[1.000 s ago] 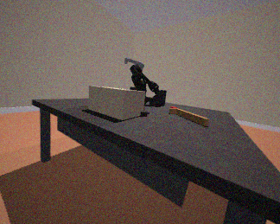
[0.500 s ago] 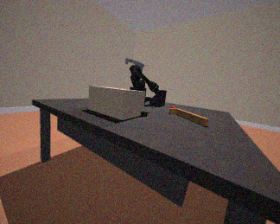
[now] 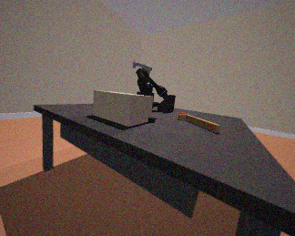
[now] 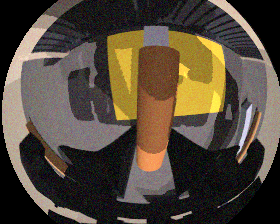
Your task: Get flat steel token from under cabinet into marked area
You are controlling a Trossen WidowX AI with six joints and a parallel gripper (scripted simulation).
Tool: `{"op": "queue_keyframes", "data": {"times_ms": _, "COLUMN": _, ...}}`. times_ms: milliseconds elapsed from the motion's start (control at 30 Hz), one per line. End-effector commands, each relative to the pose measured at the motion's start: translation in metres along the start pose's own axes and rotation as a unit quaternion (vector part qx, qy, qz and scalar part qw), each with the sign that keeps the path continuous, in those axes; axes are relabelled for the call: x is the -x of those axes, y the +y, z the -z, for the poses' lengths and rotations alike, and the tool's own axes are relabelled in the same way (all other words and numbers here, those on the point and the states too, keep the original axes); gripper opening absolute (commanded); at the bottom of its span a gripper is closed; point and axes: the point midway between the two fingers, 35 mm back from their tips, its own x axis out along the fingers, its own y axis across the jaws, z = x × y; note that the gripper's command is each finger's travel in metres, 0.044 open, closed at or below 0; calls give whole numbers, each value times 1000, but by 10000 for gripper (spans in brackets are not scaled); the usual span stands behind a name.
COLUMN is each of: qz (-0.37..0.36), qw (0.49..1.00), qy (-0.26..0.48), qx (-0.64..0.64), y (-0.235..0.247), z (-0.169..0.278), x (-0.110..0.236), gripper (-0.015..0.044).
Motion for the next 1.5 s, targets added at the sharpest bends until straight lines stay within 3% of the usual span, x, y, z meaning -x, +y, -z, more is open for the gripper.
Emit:
{"op": "queue_keyframes", "data": {"times_ms": 0, "qz": 2, "qw": 1000, "qy": 0, "qx": -7, "y": -3, "z": 1, "x": -1, "gripper": 0}}
{"op": "queue_keyframes", "data": {"times_ms": 1467, "qz": 2, "qw": 1000, "qy": 1, "qx": -6, "y": 1, "z": 43, "x": -2, "gripper": 0}}
